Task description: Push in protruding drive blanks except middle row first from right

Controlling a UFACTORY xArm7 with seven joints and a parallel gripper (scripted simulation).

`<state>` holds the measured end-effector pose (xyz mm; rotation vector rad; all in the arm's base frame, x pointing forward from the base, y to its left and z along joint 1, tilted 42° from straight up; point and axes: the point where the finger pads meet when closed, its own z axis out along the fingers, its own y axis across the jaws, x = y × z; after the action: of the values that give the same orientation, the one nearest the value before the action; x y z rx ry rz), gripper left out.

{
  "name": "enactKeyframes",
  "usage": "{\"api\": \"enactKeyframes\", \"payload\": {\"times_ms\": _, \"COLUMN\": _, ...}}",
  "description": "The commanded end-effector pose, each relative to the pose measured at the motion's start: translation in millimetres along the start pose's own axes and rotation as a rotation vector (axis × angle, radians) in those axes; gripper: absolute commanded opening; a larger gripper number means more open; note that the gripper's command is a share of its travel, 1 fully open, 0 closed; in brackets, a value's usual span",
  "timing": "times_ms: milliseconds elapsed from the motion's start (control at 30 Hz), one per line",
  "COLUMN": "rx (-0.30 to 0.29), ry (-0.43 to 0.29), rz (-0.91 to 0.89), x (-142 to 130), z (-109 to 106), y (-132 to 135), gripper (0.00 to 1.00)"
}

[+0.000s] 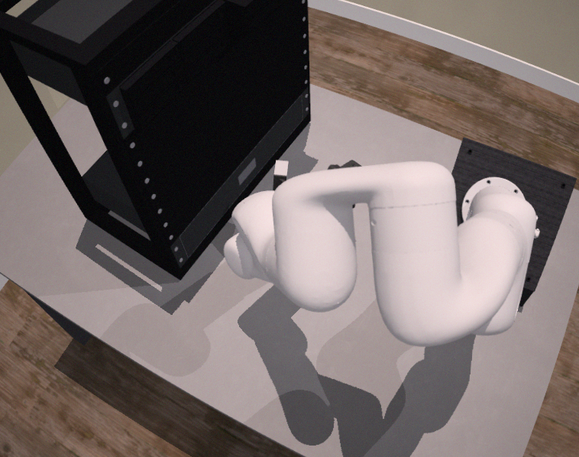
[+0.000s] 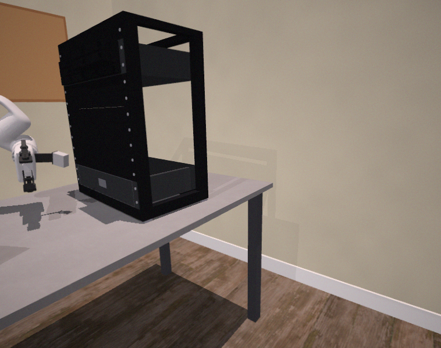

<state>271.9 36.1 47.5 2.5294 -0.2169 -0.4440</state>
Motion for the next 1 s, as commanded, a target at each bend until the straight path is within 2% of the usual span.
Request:
{"api": "enactKeyframes", "payload": {"times_ms": 0, "rx": 0.014, "ry": -0.023, "rz": 0.048, "x": -1.7, "z": 2.2, "y": 4.5, "gripper": 1.00}}
{"api": "enactKeyframes", "payload": {"times_ms": 433, "rx": 0.059, "ry": -0.111, "rz": 0.208, "x": -10.9, "z": 10.3, "y": 16.0, "gripper": 1.00}}
{"api": "enactKeyframes", "payload": {"times_ms": 967, "rx": 0.132, "ry": -0.281, "rz": 0.501, "x": -28.6, "z": 21.5, "y": 31.9, "gripper": 1.00}}
